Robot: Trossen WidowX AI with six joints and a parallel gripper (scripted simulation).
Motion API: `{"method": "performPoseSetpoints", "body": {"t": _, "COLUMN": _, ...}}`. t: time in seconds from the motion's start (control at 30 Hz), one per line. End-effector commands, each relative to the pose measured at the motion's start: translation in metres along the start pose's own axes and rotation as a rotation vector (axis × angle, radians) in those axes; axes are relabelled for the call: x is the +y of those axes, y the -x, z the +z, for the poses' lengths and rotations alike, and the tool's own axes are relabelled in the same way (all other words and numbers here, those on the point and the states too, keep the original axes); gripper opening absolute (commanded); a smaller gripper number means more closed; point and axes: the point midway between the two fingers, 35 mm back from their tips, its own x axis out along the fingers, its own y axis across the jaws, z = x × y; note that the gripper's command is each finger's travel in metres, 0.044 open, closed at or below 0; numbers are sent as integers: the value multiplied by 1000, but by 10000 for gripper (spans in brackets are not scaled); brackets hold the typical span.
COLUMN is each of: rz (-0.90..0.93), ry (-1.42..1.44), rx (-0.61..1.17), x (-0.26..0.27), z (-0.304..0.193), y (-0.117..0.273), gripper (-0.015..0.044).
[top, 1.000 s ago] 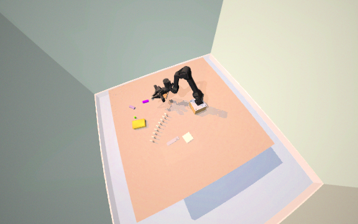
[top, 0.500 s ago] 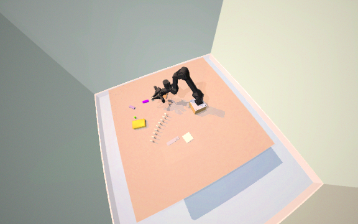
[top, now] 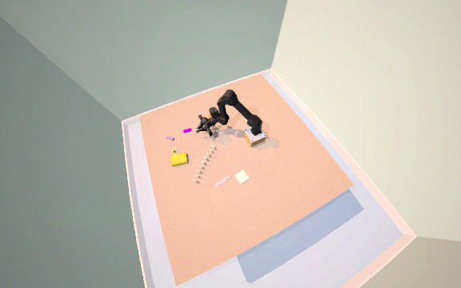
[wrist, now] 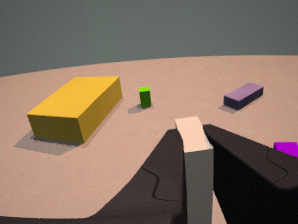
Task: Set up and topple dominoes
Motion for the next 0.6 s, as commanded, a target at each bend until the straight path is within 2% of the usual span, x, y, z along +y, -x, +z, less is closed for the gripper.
{"method": "performPoseSetpoints", "body": {"t": 0.0, "rz": 7, "ry": 15, "rx": 3, "x": 1, "z": -12, "y": -2, "gripper": 25}}
{"method": "performPoseSetpoints", "body": {"t": 0.3, "rz": 14, "ry": 31, "rx": 13, "x": 6, "z": -42, "y": -6, "gripper": 25}}
{"method": "performPoseSetpoints", "body": {"t": 0.57, "rz": 14, "ry": 31, "rx": 13, "x": 6, "z": -43, "y": -6, "gripper": 25}}
